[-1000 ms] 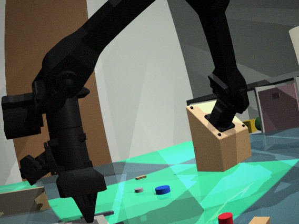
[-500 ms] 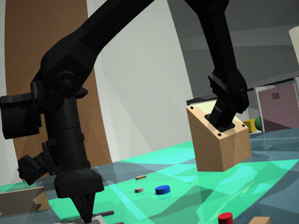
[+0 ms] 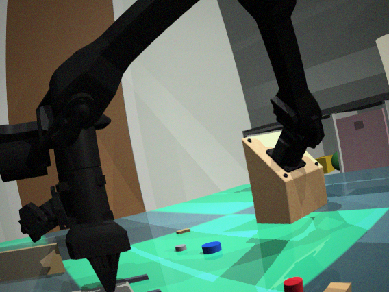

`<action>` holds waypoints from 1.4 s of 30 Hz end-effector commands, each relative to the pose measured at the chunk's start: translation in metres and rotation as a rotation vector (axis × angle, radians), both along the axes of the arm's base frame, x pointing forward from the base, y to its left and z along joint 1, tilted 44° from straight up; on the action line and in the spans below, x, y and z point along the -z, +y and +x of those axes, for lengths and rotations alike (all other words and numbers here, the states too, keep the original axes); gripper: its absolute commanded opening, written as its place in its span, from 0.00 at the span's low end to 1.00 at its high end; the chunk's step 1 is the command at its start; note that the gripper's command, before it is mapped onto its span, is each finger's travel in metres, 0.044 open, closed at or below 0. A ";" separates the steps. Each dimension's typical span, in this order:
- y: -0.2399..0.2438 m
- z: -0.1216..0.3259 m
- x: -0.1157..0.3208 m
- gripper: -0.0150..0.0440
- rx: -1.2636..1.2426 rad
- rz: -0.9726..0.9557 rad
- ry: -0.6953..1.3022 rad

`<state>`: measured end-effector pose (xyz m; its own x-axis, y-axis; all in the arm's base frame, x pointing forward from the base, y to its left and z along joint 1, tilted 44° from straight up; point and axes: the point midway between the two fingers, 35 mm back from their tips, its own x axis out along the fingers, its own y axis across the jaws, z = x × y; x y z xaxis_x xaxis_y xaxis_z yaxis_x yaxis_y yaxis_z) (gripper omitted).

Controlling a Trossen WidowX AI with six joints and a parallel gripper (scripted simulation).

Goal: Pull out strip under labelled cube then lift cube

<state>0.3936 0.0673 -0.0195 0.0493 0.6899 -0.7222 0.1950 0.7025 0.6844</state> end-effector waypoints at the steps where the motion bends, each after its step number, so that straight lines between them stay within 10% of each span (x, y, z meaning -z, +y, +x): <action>1: 0.005 -0.006 0.002 0.25 -0.006 0.006 0.011; 42: 0.017 -0.067 -0.002 0.25 -0.006 0.006 0.016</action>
<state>0.3380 0.0772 -0.0132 0.0613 0.6889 -0.7223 0.1900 0.7023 0.6860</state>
